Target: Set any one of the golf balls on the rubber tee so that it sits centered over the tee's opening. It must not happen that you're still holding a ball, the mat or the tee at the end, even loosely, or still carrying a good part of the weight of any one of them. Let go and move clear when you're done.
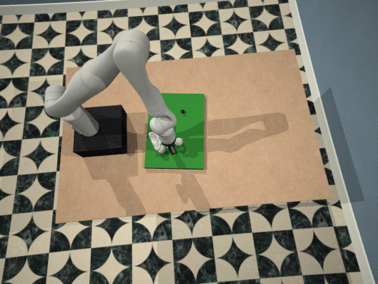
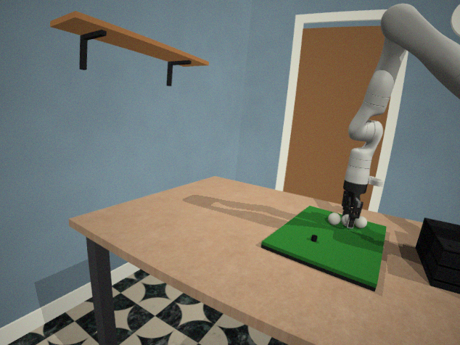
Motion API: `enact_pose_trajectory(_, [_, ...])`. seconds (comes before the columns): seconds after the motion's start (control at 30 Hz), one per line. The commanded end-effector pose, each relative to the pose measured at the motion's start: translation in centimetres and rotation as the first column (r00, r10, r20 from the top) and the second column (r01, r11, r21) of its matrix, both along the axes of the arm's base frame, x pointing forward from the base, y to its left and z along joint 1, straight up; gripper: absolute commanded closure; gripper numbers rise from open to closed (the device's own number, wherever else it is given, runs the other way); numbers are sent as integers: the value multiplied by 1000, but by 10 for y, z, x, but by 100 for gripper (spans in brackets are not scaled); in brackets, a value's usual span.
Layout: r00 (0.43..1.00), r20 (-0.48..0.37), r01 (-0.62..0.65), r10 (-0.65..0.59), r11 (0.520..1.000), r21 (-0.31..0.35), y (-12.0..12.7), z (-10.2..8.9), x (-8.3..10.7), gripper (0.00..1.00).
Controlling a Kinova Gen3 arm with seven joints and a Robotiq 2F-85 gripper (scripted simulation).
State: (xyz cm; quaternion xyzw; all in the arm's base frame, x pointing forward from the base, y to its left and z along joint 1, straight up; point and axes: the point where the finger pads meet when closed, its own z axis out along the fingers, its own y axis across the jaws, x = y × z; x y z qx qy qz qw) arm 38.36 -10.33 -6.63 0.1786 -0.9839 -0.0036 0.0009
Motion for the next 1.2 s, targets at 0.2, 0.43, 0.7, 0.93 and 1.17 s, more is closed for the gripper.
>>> enact_pose_trajectory(0.2, [1000,2,0,0,1000,0,0,1,1,100])
enact_pose_trajectory(0.43, [1000,2,0,0,1000,0,0,1,1,100])
enact_pose_trajectory(0.7, [1000,2,0,0,1000,0,0,1,1,100])
enact_pose_trajectory(0.93, [1000,2,0,0,1000,0,0,6,1,100])
enact_pose_trajectory(1.17, [1000,2,0,0,1000,0,0,43,1,100])
